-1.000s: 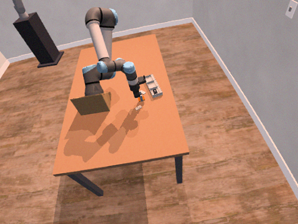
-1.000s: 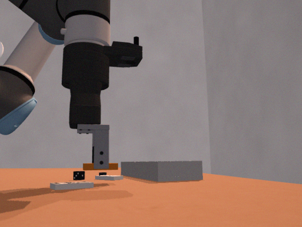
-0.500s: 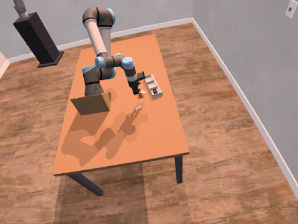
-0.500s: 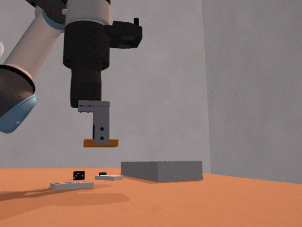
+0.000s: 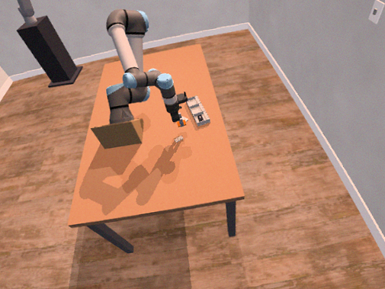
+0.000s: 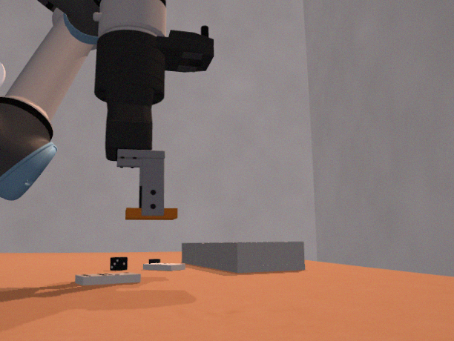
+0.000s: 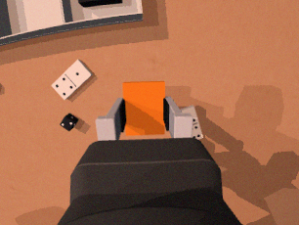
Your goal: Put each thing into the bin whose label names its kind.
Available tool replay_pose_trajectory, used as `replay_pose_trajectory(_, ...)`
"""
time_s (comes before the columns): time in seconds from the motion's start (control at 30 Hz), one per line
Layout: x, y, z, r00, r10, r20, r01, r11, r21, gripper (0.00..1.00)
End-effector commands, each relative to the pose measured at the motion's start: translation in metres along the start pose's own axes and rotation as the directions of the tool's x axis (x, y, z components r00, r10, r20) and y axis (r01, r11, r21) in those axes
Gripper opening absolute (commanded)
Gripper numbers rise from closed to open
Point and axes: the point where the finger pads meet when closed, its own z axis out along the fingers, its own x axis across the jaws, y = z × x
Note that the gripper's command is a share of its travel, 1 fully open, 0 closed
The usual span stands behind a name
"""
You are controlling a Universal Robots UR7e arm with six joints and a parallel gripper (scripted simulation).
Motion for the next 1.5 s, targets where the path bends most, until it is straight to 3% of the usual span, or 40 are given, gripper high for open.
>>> replay_pose_trajectory(0.0,0.0,0.0,0.006,1.0,0.0,0.0,0.0,1.0,0.0,0.7)
replay_pose_trajectory(0.13,0.0,0.0,0.006,1.0,0.0,0.0,0.0,1.0,0.0,0.7)
replay_pose_trajectory(0.63,-0.066,-0.061,0.006,1.0,0.0,0.0,0.0,1.0,0.0,0.7)
replay_pose_trajectory(0.77,-0.068,-0.063,0.006,1.0,0.0,0.0,0.0,1.0,0.0,0.7)
replay_pose_trajectory(0.83,-0.077,-0.071,0.006,0.997,-0.084,0.0,0.084,0.997,0.0,0.7)
replay_pose_trajectory(1.2,-0.126,-0.116,0.005,0.996,-0.084,0.0,0.084,0.996,0.001,0.7)
replay_pose_trajectory(1.47,-0.131,-0.122,0.005,0.996,-0.084,0.0,0.084,0.996,0.001,0.7)
